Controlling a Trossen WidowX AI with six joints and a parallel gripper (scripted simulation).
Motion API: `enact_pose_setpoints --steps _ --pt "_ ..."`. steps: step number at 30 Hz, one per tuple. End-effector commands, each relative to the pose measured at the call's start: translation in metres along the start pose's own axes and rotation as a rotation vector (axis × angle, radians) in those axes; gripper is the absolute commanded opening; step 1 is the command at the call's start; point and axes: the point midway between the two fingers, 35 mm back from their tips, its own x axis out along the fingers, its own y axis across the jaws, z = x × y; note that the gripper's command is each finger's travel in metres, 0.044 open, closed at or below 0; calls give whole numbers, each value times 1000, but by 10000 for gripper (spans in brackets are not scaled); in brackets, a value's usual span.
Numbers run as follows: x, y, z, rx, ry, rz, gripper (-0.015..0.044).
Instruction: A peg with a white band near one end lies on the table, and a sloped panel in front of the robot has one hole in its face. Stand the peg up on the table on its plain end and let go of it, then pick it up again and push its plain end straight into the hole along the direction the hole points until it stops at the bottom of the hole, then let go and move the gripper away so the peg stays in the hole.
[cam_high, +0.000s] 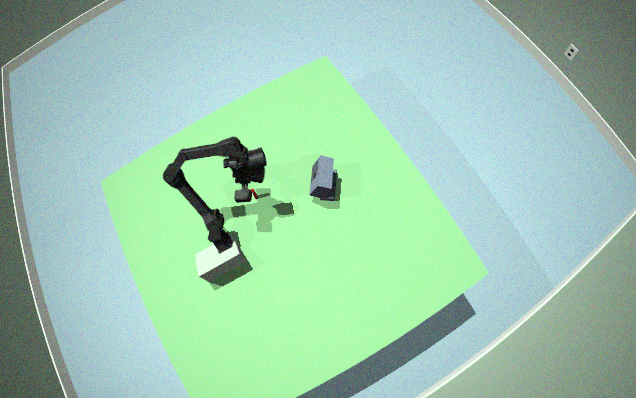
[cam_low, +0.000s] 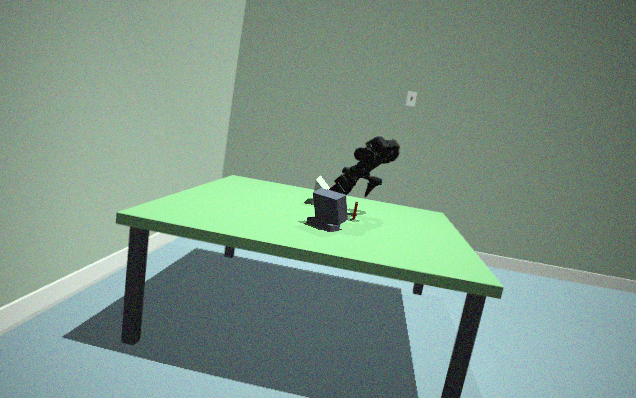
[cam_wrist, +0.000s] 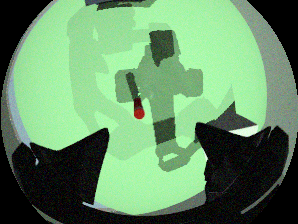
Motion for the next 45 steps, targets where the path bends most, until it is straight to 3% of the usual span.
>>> enact_pose_setpoints --steps 1,13,45 --pt "-6 7 7 17 41 100 440" --pt "-6 7 7 0 41 100 440" --pt "-1 7 7 -811 -3 111 440"
